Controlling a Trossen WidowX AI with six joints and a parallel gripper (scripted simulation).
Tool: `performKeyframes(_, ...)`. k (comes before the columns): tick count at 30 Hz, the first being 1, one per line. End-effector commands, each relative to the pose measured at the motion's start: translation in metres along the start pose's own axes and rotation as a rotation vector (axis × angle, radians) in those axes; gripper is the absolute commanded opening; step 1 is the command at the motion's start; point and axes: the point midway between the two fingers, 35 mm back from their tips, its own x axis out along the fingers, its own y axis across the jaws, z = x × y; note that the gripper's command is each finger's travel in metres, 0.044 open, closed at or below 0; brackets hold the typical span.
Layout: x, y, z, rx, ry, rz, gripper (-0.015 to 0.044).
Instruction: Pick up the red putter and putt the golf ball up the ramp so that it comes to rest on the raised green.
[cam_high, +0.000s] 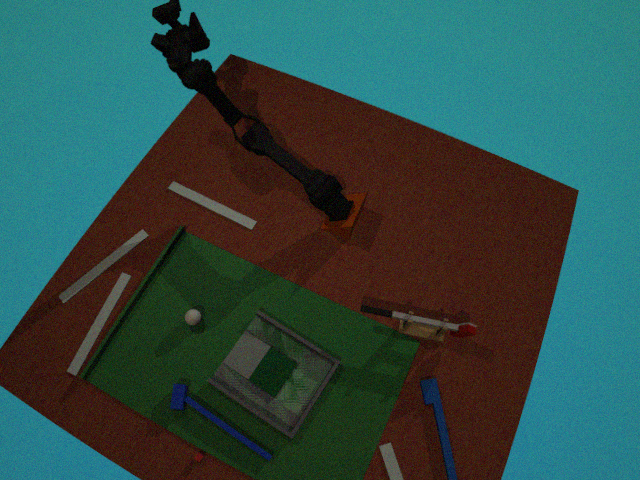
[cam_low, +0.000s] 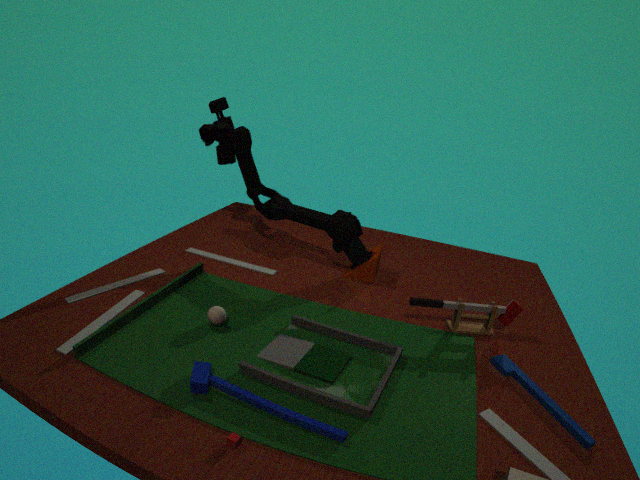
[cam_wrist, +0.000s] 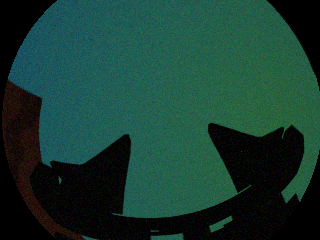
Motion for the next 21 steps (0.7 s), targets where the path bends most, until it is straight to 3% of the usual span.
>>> performKeyframes(1, 0.0, -0.002, -0.001, 0.001, 0.0, -0.006, 0.0426)
performKeyframes(10, -0.037, -0.121, -0.057, 0.049, 0.021, -0.312, 0.044)
performKeyframes(21, -0.116, -0.23, -0.135, 0.046, 0.097, -0.666, 0.044)
